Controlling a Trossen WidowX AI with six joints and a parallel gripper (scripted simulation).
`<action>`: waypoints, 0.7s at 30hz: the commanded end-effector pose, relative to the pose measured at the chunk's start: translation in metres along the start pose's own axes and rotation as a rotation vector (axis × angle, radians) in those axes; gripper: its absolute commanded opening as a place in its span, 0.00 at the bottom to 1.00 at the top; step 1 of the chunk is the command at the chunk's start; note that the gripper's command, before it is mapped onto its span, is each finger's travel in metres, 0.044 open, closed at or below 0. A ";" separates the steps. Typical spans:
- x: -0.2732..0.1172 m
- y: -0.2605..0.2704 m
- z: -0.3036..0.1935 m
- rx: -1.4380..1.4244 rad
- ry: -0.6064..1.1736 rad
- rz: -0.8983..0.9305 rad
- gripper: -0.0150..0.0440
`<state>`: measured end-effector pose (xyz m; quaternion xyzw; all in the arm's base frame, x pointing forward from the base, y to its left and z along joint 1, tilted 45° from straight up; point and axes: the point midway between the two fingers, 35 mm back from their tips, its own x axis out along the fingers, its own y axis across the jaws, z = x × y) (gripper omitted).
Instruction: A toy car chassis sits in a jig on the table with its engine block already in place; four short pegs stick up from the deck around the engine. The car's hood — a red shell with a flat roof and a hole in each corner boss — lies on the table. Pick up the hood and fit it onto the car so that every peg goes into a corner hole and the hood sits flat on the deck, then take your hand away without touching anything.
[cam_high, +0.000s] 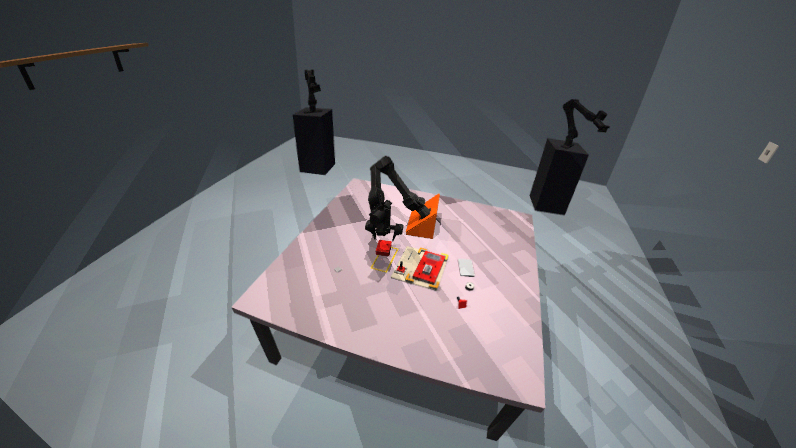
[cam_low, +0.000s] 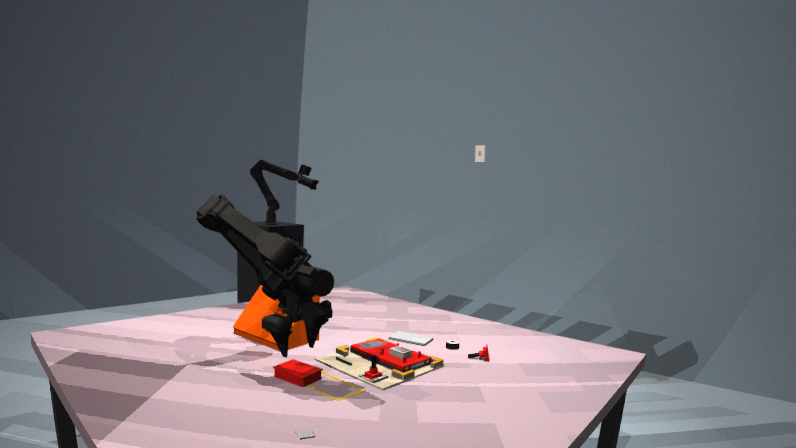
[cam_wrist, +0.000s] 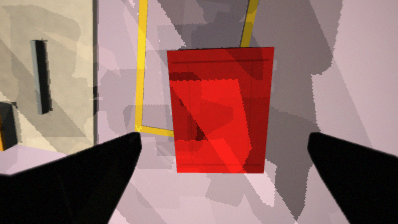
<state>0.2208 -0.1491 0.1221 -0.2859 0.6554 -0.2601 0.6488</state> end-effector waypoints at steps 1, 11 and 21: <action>0.005 0.001 -0.001 -0.006 0.004 0.004 1.00; 0.014 0.001 -0.001 -0.006 0.004 0.004 1.00; 0.023 0.001 -0.001 -0.006 0.004 0.003 1.00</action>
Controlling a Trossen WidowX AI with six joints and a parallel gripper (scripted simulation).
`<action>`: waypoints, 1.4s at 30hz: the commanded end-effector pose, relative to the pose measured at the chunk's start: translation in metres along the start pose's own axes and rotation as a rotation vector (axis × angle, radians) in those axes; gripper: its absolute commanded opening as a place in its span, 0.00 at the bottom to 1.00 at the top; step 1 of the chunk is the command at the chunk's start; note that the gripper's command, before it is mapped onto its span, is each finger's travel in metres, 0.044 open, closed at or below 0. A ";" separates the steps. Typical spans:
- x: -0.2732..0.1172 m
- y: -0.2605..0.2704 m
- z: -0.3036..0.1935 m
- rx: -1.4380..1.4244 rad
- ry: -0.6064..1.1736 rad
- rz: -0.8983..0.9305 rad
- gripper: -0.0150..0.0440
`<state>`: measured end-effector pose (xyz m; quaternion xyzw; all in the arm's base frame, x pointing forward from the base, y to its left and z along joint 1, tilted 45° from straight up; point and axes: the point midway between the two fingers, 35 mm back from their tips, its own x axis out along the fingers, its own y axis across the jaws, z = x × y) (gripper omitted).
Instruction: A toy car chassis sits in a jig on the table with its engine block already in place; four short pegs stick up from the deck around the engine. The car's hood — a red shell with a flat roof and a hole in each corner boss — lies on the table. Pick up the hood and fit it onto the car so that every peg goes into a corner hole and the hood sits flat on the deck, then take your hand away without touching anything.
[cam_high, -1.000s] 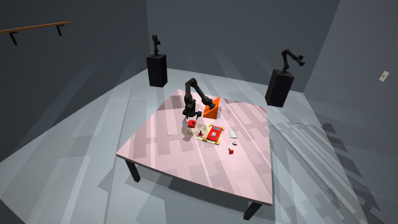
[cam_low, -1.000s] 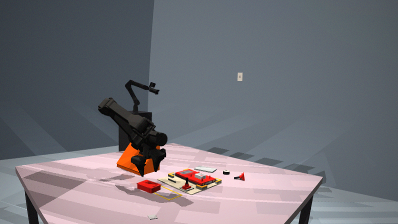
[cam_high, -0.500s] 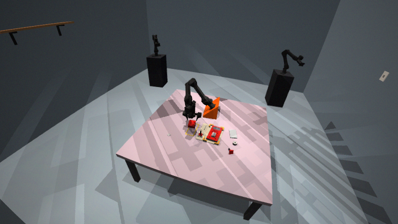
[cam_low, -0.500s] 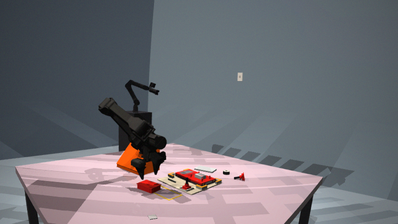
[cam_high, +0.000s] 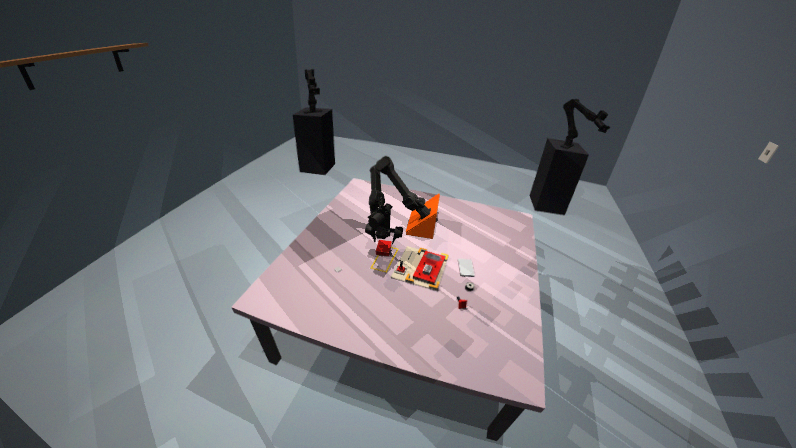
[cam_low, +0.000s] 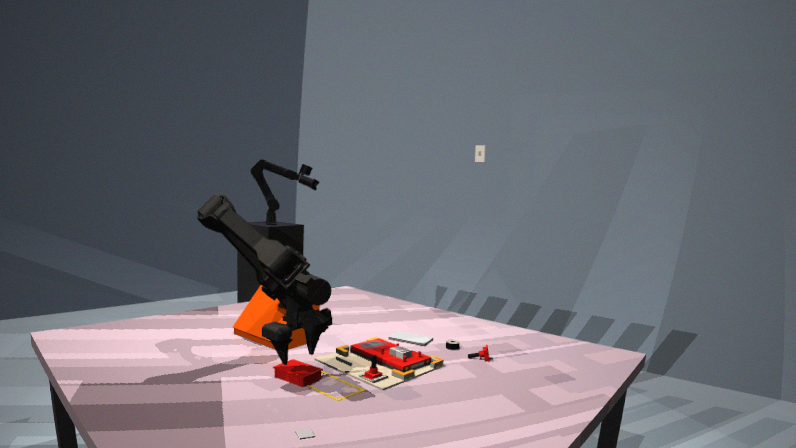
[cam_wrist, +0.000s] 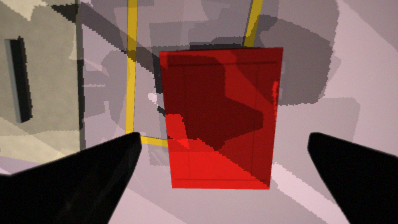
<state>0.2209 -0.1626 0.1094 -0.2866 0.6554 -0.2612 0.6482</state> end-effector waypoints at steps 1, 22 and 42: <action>0.005 0.001 -0.001 -0.006 0.003 0.006 1.00; 0.020 0.000 -0.003 -0.006 0.003 0.002 1.00; 0.029 0.000 -0.002 -0.006 0.003 0.002 1.00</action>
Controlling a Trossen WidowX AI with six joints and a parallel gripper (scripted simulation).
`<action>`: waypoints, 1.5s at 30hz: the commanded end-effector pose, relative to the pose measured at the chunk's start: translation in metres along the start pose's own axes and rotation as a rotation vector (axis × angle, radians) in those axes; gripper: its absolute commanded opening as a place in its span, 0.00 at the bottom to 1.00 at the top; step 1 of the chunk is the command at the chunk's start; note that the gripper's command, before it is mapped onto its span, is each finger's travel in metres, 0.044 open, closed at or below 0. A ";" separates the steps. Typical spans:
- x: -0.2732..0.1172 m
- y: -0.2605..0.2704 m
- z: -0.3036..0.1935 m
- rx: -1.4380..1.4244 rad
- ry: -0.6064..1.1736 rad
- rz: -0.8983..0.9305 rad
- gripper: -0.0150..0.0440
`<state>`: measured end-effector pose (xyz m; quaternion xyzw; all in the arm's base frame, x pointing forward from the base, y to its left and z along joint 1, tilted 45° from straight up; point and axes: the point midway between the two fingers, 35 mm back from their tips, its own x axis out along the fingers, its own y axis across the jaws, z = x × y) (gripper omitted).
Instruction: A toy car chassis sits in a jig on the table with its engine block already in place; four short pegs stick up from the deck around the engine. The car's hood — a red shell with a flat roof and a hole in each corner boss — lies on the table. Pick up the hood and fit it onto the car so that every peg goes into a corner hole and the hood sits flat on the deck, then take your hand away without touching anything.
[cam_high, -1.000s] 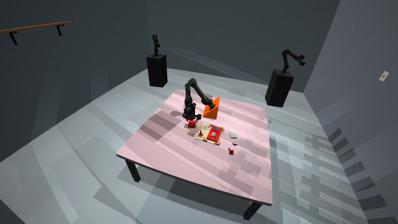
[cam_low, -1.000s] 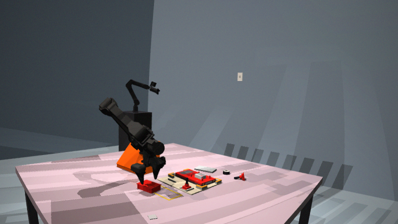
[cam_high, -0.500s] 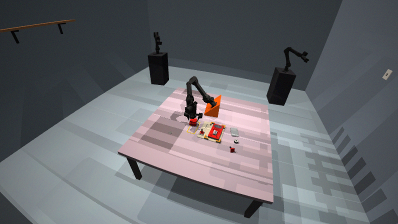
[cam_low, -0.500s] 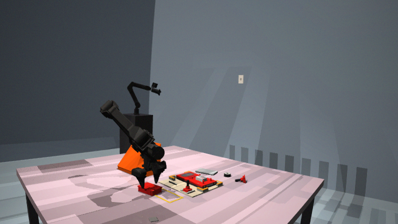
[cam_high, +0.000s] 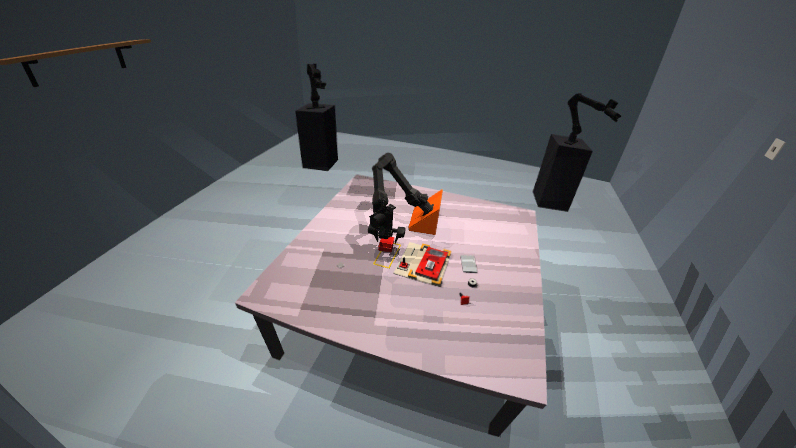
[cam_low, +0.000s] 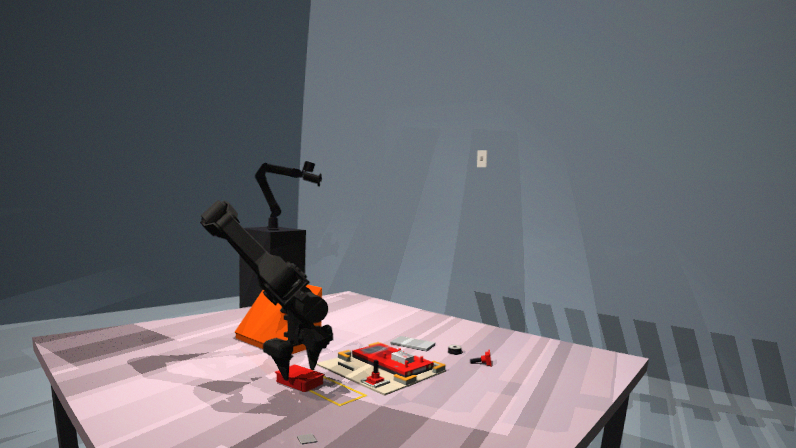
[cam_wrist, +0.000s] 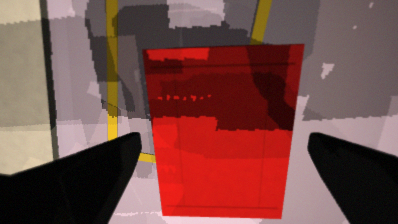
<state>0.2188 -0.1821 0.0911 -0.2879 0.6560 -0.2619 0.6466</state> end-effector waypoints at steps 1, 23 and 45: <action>0.003 0.001 0.000 -0.005 0.001 0.005 1.00; 0.009 0.000 0.000 0.000 0.000 -0.001 0.82; -0.016 0.000 0.000 -0.002 0.001 0.001 0.25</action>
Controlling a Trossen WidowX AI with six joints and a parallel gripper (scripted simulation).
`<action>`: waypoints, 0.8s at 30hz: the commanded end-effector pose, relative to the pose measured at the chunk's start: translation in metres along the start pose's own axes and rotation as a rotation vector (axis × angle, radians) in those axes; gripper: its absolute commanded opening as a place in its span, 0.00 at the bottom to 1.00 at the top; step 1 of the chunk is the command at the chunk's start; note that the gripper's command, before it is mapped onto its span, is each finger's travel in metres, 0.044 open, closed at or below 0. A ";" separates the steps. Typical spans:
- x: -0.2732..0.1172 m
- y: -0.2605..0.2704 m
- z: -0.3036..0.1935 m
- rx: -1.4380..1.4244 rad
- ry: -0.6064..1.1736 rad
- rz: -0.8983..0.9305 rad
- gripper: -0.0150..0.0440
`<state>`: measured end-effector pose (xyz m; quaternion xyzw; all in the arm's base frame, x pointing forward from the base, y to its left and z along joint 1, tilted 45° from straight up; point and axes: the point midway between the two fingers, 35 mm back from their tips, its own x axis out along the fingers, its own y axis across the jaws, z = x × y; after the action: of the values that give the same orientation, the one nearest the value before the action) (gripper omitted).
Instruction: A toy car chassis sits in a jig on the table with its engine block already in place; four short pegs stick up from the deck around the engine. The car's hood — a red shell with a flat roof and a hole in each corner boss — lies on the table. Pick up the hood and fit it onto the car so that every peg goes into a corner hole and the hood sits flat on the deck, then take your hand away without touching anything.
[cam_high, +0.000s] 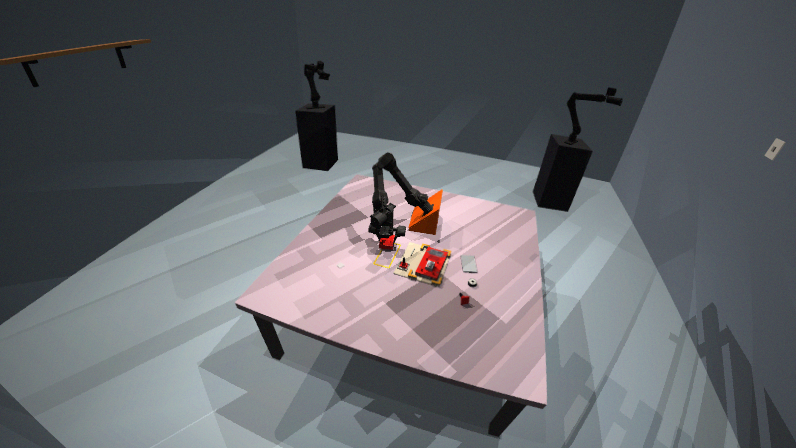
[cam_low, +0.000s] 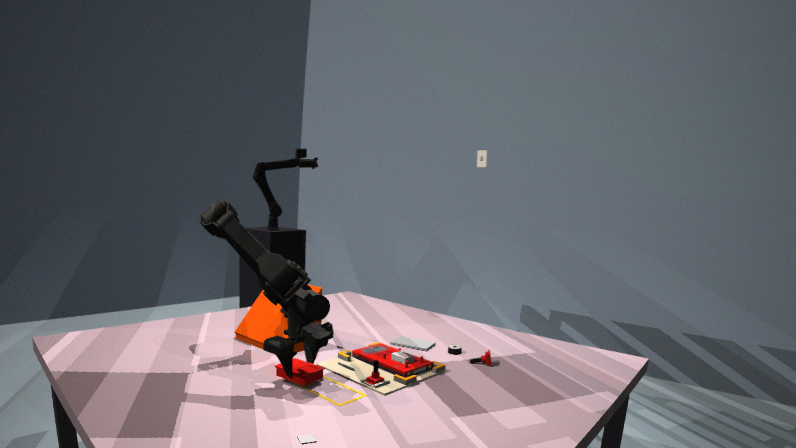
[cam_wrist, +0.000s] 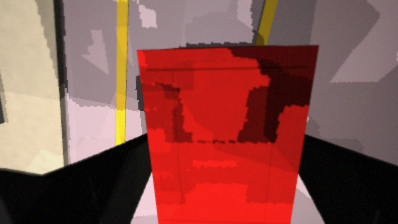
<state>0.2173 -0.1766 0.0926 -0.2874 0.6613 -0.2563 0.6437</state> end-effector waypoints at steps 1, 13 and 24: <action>-0.015 -0.002 0.001 0.009 -0.007 -0.008 0.25; -0.064 -0.002 0.001 0.009 -0.007 -0.006 0.25; -0.078 0.000 0.002 0.004 -0.006 0.001 0.25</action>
<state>0.2190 -0.1211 0.1487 -0.2864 0.6585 -0.2570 0.6468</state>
